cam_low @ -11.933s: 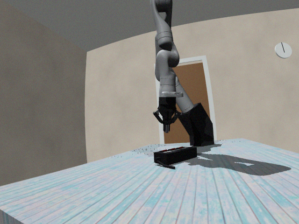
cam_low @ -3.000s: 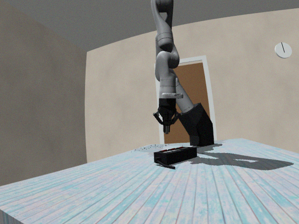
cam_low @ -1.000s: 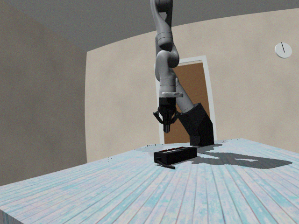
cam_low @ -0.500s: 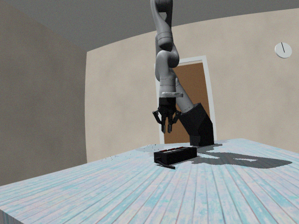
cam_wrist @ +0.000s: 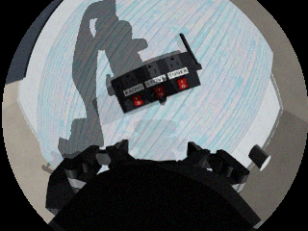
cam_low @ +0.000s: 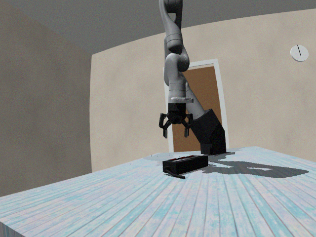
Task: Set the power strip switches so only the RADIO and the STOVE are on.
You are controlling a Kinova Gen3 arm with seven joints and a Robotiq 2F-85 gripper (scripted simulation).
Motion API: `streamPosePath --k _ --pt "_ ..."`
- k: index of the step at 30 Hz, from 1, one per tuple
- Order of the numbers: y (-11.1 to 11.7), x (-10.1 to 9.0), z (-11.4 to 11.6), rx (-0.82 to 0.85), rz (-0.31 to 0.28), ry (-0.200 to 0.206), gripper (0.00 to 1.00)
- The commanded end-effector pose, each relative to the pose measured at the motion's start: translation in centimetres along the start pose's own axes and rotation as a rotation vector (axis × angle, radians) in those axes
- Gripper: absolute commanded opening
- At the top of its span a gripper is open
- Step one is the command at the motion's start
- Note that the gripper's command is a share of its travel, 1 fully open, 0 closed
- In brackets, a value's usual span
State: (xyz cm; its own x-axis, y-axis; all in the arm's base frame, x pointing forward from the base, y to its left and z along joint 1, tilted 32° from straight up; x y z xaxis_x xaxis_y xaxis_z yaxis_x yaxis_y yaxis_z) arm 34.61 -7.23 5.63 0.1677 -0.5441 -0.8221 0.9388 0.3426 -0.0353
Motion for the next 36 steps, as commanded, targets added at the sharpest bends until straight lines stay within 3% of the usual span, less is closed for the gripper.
streamPosePath --k 1,36 --pt "0.02 -0.03 -0.01 0.0 0.001 0.0 1.0" --pt "0.57 0.22 0.25 -0.03 0.031 0.001 1.0"
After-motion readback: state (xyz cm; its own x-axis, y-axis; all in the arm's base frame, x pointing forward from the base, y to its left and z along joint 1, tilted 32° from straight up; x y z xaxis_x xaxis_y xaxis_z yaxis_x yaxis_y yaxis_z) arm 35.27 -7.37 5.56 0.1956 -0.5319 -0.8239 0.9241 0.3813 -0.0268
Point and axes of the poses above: the point where the finger pads meet when closed, its own x axis out along the fingers, its own z axis across the jaws, y = z × x, the point moved 1 cm from there along -x, back along the fingers, and after that the axes turned 9 degrees about x, right-handed, at the moved point
